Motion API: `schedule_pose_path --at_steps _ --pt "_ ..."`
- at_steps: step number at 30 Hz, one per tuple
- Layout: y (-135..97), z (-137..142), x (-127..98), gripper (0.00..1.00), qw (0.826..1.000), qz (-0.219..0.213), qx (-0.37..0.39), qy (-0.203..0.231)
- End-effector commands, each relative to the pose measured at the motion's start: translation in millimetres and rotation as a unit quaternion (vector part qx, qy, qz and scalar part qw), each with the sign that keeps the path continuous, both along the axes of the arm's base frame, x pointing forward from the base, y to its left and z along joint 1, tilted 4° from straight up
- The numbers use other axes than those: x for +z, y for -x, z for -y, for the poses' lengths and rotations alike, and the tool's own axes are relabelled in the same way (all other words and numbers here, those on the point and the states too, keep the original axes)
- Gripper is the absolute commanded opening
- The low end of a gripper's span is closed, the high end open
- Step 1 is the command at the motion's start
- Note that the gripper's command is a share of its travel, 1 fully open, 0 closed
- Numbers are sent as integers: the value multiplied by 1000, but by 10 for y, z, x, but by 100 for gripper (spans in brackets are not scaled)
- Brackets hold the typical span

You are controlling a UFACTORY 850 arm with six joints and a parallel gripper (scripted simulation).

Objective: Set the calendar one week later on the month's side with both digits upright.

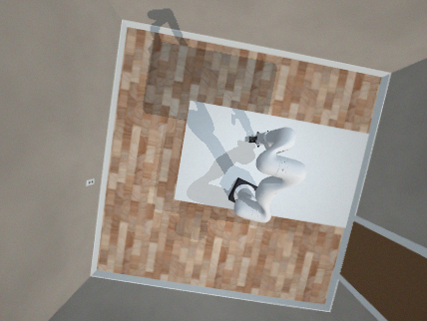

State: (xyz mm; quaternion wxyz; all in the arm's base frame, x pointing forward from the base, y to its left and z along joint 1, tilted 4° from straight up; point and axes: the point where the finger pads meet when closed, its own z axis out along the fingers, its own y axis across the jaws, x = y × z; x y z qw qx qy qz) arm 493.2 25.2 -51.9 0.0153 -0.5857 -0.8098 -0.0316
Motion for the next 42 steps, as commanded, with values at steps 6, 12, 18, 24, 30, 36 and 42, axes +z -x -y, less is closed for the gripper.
schedule_pose_path --at_steps 6,12,18,24,30,36,42 --pt "-8 0 6 33 1000 1 0 0" --pt "-8 0 6 37 1000 1 0 0" --pt "-8 0 6 45 1000 1 0 0" --pt "-8 0 6 49 1000 1 0 0" --pt "-8 0 6 49 1000 1 0 0" --pt "-8 2 34 49 1000 1 0 0" --pt "-6 12 176 49 1000 1 0 0"
